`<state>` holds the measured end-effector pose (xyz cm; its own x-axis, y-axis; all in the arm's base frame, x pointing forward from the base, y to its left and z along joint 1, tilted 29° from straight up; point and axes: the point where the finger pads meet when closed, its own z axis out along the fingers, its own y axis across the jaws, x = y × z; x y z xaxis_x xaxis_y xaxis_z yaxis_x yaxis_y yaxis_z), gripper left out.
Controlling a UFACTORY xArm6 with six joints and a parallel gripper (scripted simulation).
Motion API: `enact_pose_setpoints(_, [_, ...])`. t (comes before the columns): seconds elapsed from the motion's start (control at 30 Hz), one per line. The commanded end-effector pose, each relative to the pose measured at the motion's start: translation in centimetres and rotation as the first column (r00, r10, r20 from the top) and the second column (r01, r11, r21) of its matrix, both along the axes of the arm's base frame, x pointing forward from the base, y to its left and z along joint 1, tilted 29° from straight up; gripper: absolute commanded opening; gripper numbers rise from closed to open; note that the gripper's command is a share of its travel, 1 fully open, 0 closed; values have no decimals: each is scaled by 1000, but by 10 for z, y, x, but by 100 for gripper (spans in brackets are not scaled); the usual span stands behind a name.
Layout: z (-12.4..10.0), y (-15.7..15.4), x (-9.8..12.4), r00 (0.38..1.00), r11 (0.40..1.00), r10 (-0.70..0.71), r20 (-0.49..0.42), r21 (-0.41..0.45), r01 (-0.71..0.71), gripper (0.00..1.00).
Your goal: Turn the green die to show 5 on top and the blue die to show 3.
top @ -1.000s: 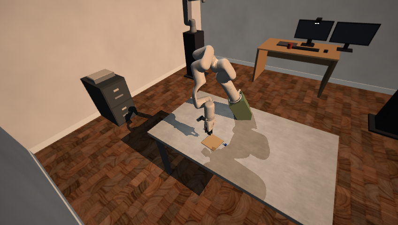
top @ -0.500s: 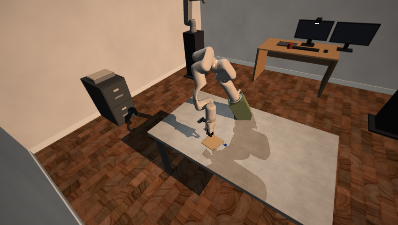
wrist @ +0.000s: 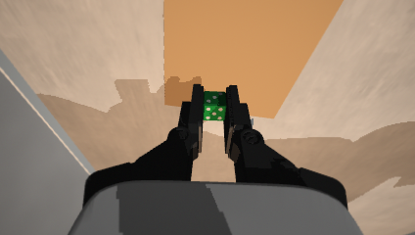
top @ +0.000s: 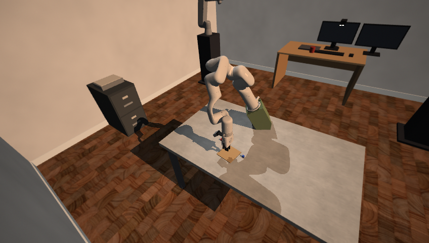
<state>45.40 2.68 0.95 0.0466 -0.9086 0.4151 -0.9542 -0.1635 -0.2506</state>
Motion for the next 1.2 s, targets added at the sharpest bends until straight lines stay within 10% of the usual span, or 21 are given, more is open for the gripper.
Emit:
enact_pose_setpoints(0.0, [-10, -4, 6, 1000, 1000, 2, 6, 0, -2, 11])
enact_pose_setpoints(0.4, [-46, -20, 19, 1000, 1000, 2, 6, 0, -2, 11])
enact_pose_setpoints(1.17, [-48, -21, 20, 1000, 1000, 2, 6, 0, -2, 11])
